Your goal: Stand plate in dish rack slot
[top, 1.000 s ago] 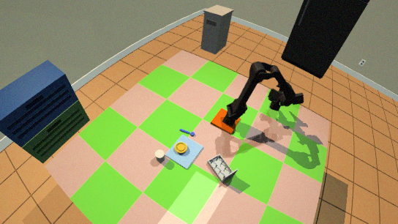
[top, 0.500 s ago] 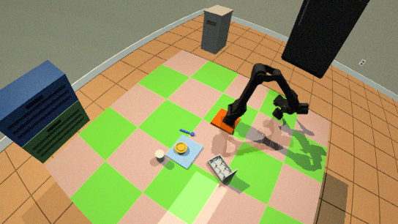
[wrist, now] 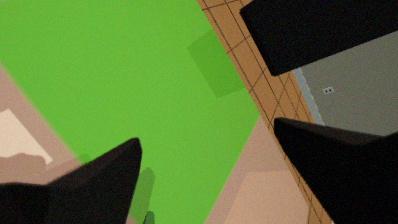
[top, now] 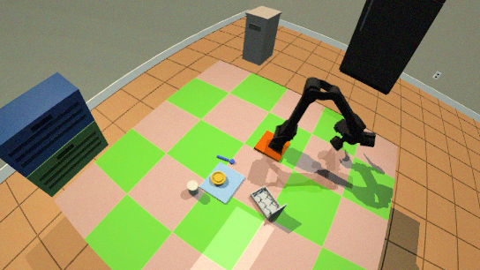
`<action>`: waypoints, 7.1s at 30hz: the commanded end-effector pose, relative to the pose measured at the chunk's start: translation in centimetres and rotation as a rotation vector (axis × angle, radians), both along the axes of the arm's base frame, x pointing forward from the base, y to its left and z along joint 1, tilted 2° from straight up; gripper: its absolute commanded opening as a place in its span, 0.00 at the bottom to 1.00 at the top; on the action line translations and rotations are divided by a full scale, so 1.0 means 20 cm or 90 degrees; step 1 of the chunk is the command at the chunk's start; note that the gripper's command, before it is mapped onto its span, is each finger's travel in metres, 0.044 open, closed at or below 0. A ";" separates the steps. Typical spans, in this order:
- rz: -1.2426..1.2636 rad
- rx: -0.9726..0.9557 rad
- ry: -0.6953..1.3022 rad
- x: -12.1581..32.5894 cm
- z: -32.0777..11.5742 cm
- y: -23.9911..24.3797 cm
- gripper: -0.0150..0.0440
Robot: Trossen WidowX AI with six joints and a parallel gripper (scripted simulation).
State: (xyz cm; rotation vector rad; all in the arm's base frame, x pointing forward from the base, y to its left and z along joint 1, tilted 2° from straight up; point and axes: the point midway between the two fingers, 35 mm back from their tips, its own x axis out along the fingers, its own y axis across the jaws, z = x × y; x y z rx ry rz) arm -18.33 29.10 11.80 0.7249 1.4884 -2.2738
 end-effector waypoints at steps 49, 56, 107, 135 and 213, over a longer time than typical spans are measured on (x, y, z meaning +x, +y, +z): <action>-0.634 -0.315 -0.063 1.08 -0.10 0.26 0.93; -0.734 -0.358 -0.055 1.26 -0.11 0.24 0.93; -1.563 -0.715 0.178 2.47 -0.14 -0.69 0.93; -2.001 -0.975 0.492 2.61 -0.16 -1.54 0.93; -2.247 -1.174 0.832 2.41 -0.44 -2.16 0.75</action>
